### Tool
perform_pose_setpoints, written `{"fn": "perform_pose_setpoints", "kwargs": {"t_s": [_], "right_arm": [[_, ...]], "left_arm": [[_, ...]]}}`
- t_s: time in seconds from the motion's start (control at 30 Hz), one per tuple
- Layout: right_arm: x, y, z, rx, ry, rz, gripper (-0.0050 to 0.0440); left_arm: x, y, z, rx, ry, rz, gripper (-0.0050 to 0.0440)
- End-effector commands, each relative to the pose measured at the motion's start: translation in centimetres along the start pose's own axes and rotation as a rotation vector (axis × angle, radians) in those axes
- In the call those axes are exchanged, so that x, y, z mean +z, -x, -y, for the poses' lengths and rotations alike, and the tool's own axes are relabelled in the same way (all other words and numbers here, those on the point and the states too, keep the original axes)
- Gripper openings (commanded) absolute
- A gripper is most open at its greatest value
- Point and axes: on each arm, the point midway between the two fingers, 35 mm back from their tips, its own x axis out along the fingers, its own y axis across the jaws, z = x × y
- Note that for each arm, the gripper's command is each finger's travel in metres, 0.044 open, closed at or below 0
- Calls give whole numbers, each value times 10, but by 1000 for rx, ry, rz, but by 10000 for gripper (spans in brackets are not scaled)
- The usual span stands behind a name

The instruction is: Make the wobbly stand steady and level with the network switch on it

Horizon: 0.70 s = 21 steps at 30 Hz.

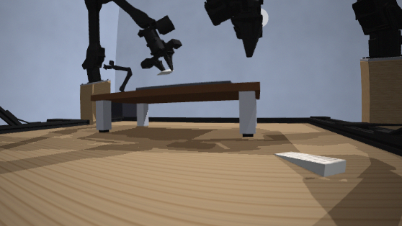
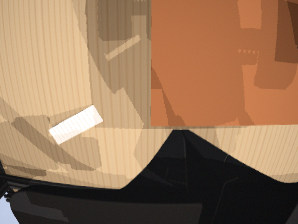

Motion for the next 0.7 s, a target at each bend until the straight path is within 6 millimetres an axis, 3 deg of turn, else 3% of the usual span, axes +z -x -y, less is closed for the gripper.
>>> {"fn": "perform_pose_setpoints", "kwargs": {"t_s": [0.0,0.1,0.13,0.3,0.47,0.67], "right_arm": [[0,0,0,0,0,0,0],[0,0,0,0,0,0,0],[0,0,0,0,0,0,0],[0,0,0,0,0,0,0],[0,0,0,0,0,0,0],[0,0,0,0,0,0,0]], "left_arm": [[-4,16,-1,-23,-5,10,0],[-4,16,-1,-23,-5,10,0],[-1,24,10,-70,-16,30,0],[-10,90,25,-271,-62,116,0],[-23,150,25,-473,-107,202,0],[-23,150,25,-473,-107,202,0]]}}
